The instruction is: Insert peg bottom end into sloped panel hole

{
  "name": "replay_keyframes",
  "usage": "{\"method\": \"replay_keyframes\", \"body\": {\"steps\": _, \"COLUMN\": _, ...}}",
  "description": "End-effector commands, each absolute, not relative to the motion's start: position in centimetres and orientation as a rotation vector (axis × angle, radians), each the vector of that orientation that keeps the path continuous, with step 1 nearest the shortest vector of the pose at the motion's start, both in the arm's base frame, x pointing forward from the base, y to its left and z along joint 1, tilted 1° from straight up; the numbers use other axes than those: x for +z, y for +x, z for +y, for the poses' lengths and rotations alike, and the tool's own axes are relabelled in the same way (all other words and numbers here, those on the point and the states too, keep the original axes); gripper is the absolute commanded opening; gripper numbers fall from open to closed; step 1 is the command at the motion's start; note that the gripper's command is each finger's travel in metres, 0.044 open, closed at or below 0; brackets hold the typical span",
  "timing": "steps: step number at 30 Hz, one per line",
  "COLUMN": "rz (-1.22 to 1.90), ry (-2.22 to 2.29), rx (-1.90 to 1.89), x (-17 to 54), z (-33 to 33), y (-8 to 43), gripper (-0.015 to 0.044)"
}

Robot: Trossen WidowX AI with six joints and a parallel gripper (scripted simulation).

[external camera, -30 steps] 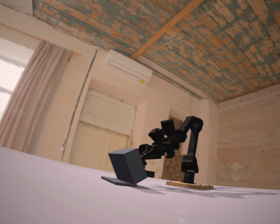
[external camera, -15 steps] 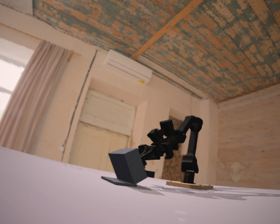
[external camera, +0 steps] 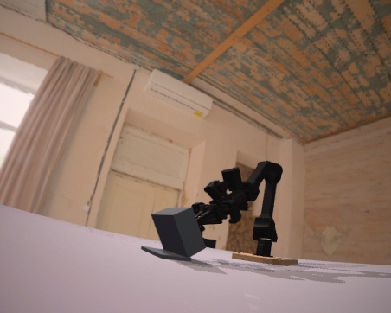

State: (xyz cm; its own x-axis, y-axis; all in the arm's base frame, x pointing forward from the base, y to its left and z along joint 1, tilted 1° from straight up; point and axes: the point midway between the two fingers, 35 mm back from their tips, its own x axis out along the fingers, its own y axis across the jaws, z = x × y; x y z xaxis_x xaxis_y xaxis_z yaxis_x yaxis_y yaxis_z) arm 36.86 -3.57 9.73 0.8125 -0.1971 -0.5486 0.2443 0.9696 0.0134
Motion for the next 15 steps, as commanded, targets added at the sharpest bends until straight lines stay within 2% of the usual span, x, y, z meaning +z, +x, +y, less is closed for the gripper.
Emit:
{"method": "replay_keyframes", "body": {"steps": 1, "rz": 0.570, "ry": 0.082, "rx": -0.232, "x": 9.81, "z": -3.58, "y": 37.18, "gripper": 0.0000}}
{"method": "replay_keyframes", "body": {"steps": 15, "rz": 0.570, "ry": 0.082, "rx": -0.232, "x": 9.74, "z": -3.62, "y": 37.60, "gripper": 0.0000}}
